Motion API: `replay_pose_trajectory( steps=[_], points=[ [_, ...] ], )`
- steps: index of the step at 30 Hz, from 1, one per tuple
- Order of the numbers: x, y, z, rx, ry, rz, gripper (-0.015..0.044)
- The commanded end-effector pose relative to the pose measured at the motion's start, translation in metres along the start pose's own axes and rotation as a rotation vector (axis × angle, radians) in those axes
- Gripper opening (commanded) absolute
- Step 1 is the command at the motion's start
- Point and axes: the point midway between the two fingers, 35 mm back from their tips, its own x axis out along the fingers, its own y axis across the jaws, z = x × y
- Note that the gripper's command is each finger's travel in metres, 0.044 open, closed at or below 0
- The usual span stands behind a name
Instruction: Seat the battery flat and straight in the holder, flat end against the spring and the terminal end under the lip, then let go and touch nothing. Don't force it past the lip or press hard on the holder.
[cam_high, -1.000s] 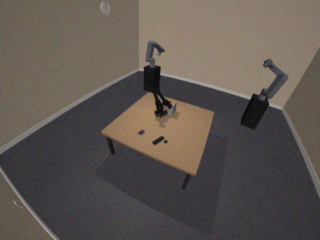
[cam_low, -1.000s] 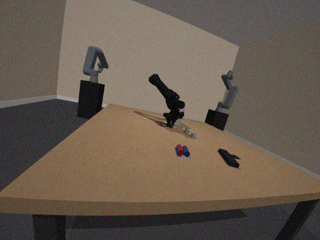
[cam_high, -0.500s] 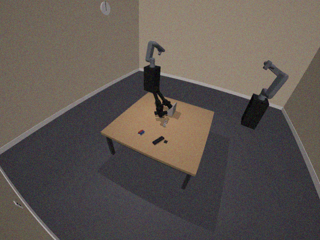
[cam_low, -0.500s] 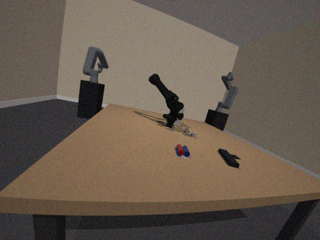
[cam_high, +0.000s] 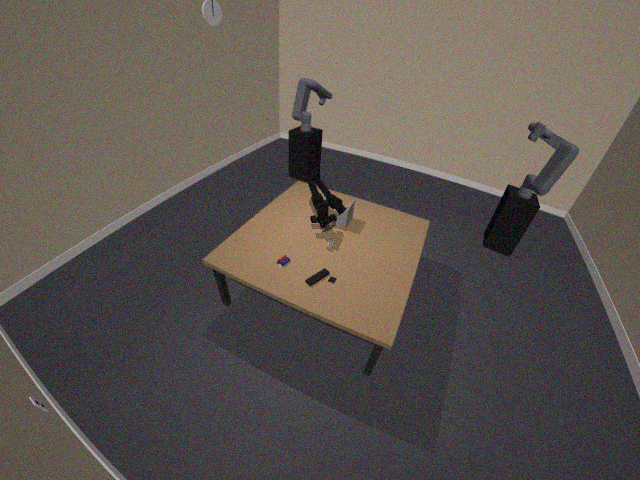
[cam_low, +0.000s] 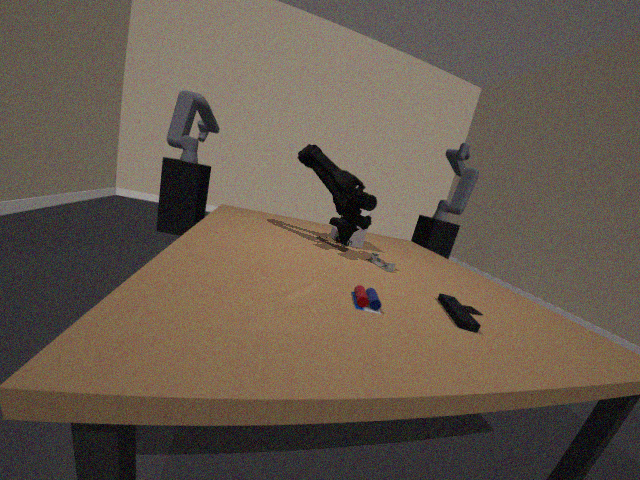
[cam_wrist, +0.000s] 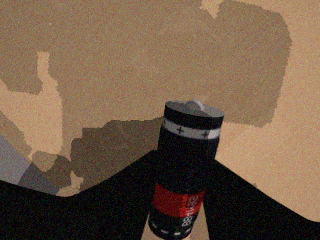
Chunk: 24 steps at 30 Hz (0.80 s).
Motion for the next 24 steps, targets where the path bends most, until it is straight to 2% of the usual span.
replay_pose_trajectory(
  steps=[1,6,24],
  points=[
    [-0.019,-0.002,0.0,0.014,-0.007,-0.004,0.0086],
    [-0.021,-0.003,0.001,-0.023,-0.007,-0.004,0.0086],
    [-0.037,-0.01,0.06,-1.019,-0.015,-0.005,0.0086]
  ],
)
